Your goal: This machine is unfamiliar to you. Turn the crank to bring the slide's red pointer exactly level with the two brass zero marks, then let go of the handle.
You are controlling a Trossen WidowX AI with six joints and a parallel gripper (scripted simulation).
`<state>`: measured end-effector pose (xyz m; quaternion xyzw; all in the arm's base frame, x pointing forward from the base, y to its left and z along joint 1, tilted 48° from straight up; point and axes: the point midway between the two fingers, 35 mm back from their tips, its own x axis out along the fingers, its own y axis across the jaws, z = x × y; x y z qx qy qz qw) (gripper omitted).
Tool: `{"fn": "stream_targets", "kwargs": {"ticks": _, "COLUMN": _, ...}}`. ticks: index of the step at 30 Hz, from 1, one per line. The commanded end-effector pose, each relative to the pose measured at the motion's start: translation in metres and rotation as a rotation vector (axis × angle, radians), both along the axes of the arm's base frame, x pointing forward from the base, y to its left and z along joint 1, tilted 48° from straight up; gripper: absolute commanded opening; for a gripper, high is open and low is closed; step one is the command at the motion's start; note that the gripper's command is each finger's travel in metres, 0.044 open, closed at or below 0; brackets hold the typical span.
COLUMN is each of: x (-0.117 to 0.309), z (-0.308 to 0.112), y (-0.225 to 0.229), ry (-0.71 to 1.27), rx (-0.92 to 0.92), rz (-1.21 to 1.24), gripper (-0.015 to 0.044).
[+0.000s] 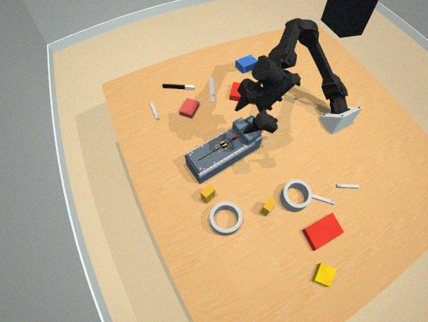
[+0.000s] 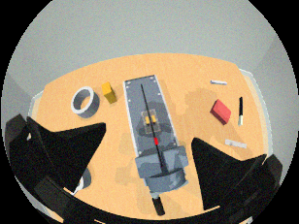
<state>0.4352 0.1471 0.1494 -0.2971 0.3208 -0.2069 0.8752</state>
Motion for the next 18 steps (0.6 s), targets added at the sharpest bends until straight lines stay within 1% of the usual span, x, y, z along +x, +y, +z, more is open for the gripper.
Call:
{"fn": "stream_targets", "kwargs": {"ticks": 1, "x": -0.004, "z": 0.004, "y": 0.003, "ry": 0.008, "rx": -0.008, "rz": -0.001, "gripper": 0.044}}
{"fn": "stream_targets", "kwargs": {"ticks": 18, "x": -0.084, "z": 0.01, "y": -0.007, "ry": 0.137, "rx": -0.072, "rz": 0.227, "gripper": 0.044}}
